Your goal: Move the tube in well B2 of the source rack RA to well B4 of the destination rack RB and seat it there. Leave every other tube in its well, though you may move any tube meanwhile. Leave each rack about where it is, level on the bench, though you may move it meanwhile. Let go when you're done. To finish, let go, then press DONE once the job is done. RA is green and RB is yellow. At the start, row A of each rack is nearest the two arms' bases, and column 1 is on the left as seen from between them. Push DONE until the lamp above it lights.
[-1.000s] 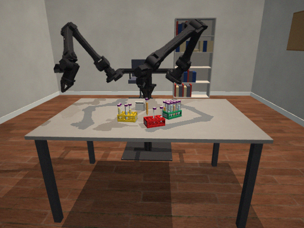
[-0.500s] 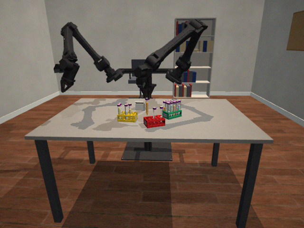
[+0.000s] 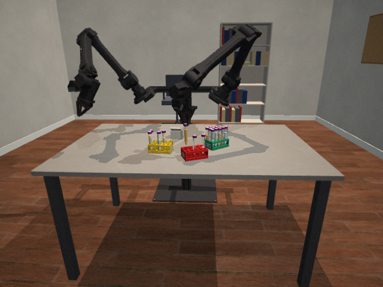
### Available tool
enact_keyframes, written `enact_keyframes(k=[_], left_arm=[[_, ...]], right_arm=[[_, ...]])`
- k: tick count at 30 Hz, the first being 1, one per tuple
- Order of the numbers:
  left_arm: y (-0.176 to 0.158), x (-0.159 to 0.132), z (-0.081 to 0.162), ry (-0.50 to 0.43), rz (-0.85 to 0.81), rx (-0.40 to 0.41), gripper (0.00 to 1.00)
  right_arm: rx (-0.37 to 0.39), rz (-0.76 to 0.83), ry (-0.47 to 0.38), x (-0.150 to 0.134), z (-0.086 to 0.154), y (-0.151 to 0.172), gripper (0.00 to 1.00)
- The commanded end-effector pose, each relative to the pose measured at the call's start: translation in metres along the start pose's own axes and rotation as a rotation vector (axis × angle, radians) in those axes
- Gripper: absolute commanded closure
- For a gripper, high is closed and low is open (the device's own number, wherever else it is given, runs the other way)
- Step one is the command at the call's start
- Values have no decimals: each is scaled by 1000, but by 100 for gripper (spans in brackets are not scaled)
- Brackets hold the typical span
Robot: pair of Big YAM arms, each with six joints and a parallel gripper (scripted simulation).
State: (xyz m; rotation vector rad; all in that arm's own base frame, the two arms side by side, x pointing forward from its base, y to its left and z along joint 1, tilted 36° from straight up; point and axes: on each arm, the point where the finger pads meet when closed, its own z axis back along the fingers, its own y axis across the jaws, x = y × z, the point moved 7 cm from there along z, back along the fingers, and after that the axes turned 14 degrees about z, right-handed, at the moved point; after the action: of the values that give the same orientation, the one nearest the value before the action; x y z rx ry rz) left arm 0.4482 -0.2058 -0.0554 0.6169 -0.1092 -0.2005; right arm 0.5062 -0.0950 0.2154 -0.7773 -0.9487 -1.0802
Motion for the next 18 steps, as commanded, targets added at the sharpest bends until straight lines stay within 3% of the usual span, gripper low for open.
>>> enact_keyframes(k=[1,4,11,18], left_arm=[[-15,-2,-1,-15,-14,-2,100],[-4,8,6,-21,8,-8,100],[-14,15,5,-37,7,-13,100],[-13,11,-2,-25,1,-8,100]], right_arm=[[13,-24,-9,11,5,6,70],[13,-24,-9,11,5,6,70],[13,-24,-9,11,5,6,70],[13,-24,-9,11,5,6,70]])
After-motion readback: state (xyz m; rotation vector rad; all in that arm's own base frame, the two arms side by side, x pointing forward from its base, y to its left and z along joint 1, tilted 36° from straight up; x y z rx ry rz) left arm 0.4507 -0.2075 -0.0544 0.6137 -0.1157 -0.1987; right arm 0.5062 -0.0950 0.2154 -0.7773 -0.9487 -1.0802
